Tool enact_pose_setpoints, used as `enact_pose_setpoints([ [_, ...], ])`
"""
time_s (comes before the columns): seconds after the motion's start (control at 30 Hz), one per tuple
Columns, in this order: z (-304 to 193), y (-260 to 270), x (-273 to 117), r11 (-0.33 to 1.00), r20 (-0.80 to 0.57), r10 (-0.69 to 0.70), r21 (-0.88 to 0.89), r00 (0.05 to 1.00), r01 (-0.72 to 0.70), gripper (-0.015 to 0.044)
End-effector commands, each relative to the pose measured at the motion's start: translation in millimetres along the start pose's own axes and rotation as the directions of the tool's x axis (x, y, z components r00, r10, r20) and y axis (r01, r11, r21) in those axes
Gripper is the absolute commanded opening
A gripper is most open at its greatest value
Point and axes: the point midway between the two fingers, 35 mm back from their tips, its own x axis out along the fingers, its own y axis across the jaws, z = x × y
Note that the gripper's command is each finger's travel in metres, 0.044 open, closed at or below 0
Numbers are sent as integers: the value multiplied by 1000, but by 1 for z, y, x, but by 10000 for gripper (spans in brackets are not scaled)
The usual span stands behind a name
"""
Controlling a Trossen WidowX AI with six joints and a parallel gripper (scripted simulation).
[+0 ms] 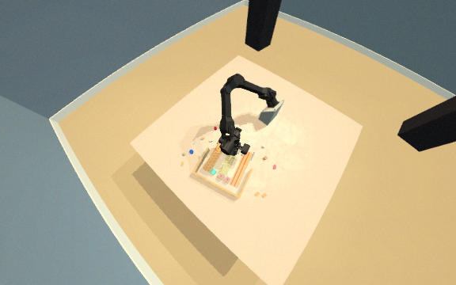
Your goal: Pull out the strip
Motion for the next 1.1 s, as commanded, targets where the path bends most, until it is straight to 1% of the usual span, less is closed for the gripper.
enact_pose_setpoints([
  [0.0,-1,1,8,1000,-4,-1,-6,1000,1,0],
  [0.53,-4,2,33,1000,-5,-4,-6,1000,4,0],
  [1.07,-4,2,34,1000,-5,-4,-6,1000,4,0],
])
